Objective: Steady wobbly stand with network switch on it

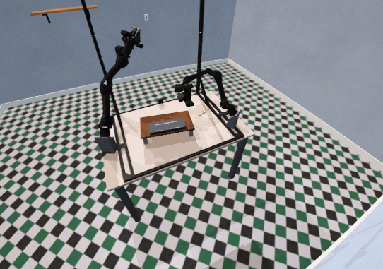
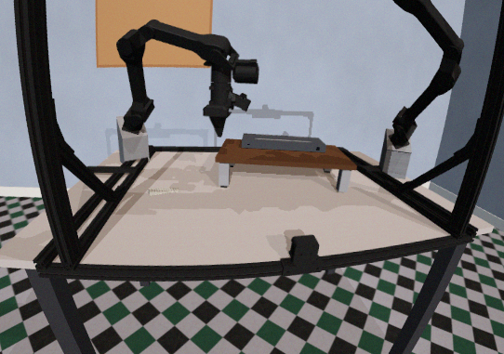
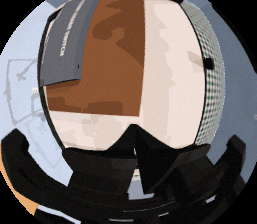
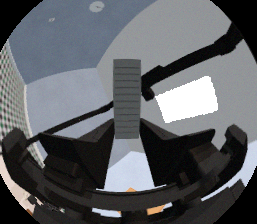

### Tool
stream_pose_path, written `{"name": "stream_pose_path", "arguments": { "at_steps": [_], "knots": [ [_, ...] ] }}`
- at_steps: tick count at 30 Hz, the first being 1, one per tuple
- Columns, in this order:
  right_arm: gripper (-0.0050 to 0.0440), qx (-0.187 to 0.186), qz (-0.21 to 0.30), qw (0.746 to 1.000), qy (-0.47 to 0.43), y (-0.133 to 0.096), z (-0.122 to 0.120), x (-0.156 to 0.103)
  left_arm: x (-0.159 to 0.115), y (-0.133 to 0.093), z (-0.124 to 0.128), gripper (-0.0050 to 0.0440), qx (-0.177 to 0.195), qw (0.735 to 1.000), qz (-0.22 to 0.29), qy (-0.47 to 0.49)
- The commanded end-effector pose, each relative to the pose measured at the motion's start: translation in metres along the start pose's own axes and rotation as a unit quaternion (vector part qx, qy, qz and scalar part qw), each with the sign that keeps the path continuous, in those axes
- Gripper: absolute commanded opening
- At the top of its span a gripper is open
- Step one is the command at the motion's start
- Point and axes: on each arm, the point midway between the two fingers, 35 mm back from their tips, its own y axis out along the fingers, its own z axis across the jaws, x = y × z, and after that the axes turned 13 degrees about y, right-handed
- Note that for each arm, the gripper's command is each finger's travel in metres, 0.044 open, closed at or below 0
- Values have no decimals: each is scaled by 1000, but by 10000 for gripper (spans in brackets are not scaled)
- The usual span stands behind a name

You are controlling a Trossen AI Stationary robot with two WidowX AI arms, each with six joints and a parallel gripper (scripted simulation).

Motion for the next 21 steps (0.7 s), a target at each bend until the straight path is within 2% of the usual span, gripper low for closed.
{"name": "stream_pose_path", "arguments": {
  "at_steps": [1,12,18,21],
  "knots": [
    [0,-4,1,1000,-3,2,-3,-3,0,0,0,0,0,1000,0,0],
    [0,16,-166,985,-47,-12,37,131,0,0,0,0,0,1000,0,0],
    [0,16,-166,985,-47,-12,37,131,0,0,0,0,0,1000,0,0],
    [0,21,-200,978,-52,-21,46,158,0,0,0,0,0,1000,0,0]
  ]
}}
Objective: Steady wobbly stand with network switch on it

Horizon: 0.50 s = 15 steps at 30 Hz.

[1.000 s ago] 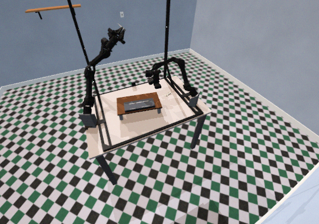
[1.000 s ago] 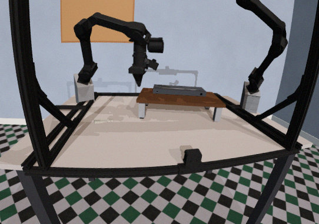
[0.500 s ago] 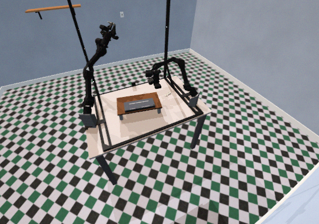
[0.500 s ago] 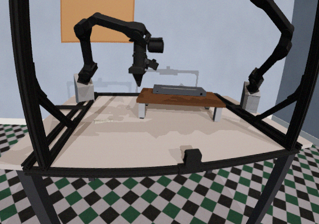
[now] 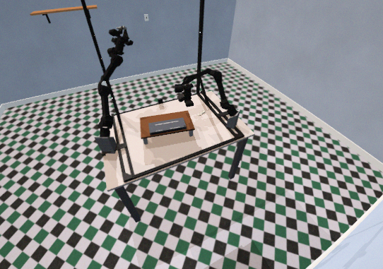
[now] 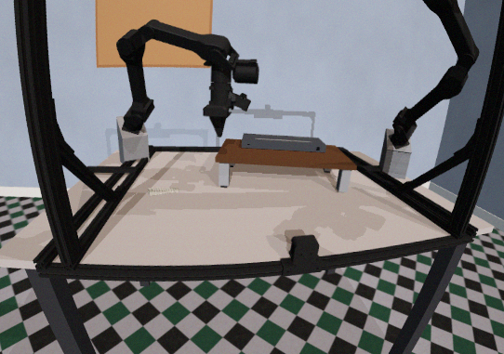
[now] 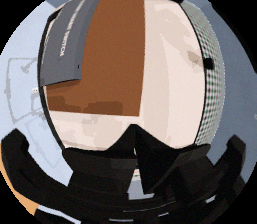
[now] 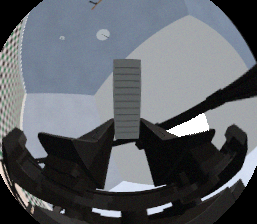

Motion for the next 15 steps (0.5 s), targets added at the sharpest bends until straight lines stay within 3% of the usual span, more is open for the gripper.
{"name": "stream_pose_path", "arguments": {
  "at_steps": [1,8,14,15],
  "knots": [
    [0,2,-40,999,-10,3,6,32,0,0,0,0,0,1000,0,0],
    [0,4,-131,991,-31,4,20,103,0,0,0,0,0,1000,0,0],
    [0,4,-131,991,-31,4,20,103,0,0,0,0,0,1000,0,0],
    [0,6,-126,992,14,3,22,99,0,0,0,0,0,1000,0,0]
  ]
}}
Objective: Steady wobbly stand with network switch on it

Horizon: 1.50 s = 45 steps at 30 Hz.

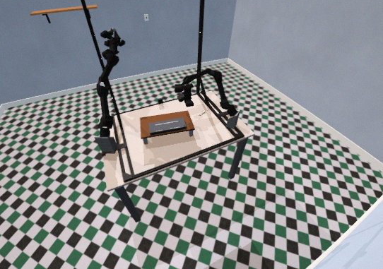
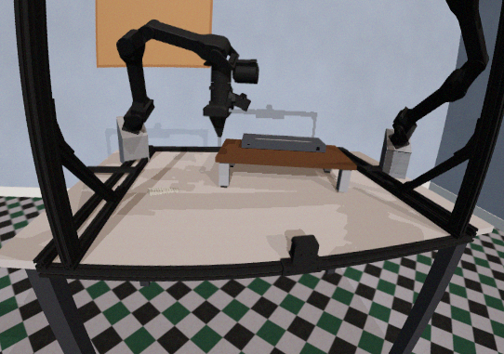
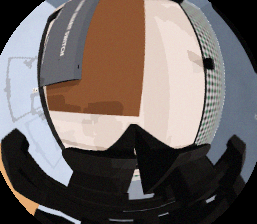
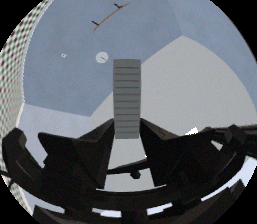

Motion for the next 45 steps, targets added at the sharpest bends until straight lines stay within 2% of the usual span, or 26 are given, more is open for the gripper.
{"name": "stream_pose_path", "arguments": {
  "at_steps": [1,6,11,16,17,27,33,34,45],
  "knots": [
    [0,-11,3,997,76,-1,3,-5,0,0,0,0,0,1000,0,0],
    [0,-36,-6,963,267,0,11,-3,0,0,0,0,0,1000,0,0],
    [0,-57,-13,906,420,2,16,1,0,0,0,0,0,1000,0,0],
    [0,-59,-13,902,427,2,16,1,0,0,0,0,0,1000,0,0],
    [0,-34,-12,912,408,1,15,1,0,0,0,0,0,1000,0,0],
    [0,-81,-20,813,577,3,20,7,0,0,0,0,0,1000,0,0],
    [0,-81,-20,813,577,3,20,7,0,0,0,0,0,1000,0,0],
    [0,-65,-23,822,566,3,19,7,0,0,0,0,0,1000,0,0],
    [0,-81,-20,813,577,3,20,7,0,0,0,0,0,1000,0,0]
  ]
}}
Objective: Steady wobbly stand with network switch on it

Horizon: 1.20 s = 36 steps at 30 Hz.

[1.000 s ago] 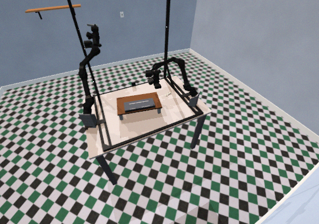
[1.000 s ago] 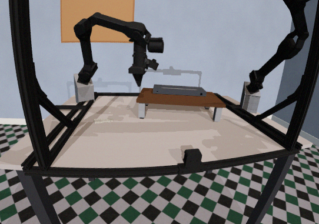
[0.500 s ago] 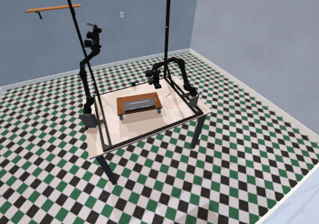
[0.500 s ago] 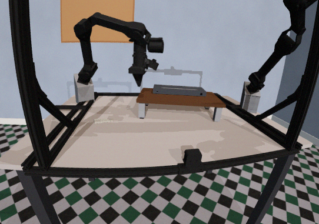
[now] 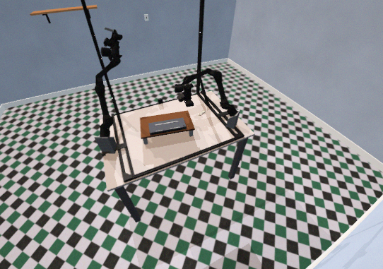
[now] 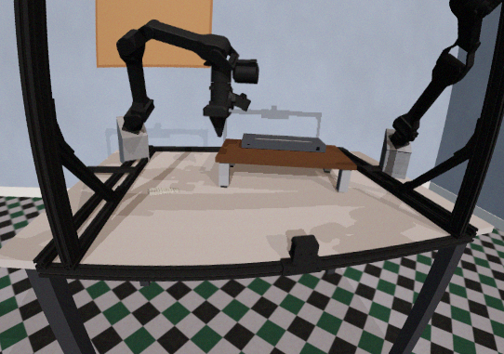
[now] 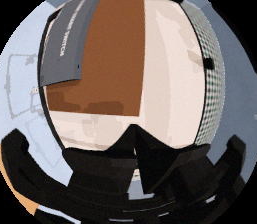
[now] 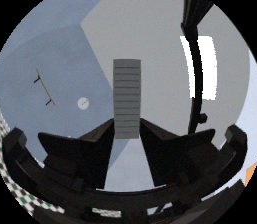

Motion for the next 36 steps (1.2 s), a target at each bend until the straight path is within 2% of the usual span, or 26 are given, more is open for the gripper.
{"name": "stream_pose_path", "arguments": {
  "at_steps": [1,5,10,16,22,23,27,33,36],
  "knots": [
    [0,-5,-3,1000,3,0,0,0,0,0,0,0,0,1000,0,0],
    [0,-5,-3,1000,3,0,0,0,0,0,0,0,0,1000,0,0],
    [0,-21,128,985,112,-21,-11,-79,0,0,0,0,0,1000,0,0],
    [0,-76,263,932,237,-68,-21,-167,0,0,0,0,0,1000,0,0],
    [0,-78,271,928,243,-68,-21,-167,0,0,0,0,0,1000,0,0],
    [0,-88,271,927,243,-70,-22,-172,0,0,0,0,0,1000,0,0],
    [0,-140,351,869,319,-111,-26,-220,0,0,0,0,0,1000,0,0],
    [0,-239,443,758,415,-184,-28,-280,0,0,0,0,0,1000,0,0],
    [0,-242,447,753,418,-184,-28,-280,0,0,0,0,0,1000,0,0]
  ]
}}
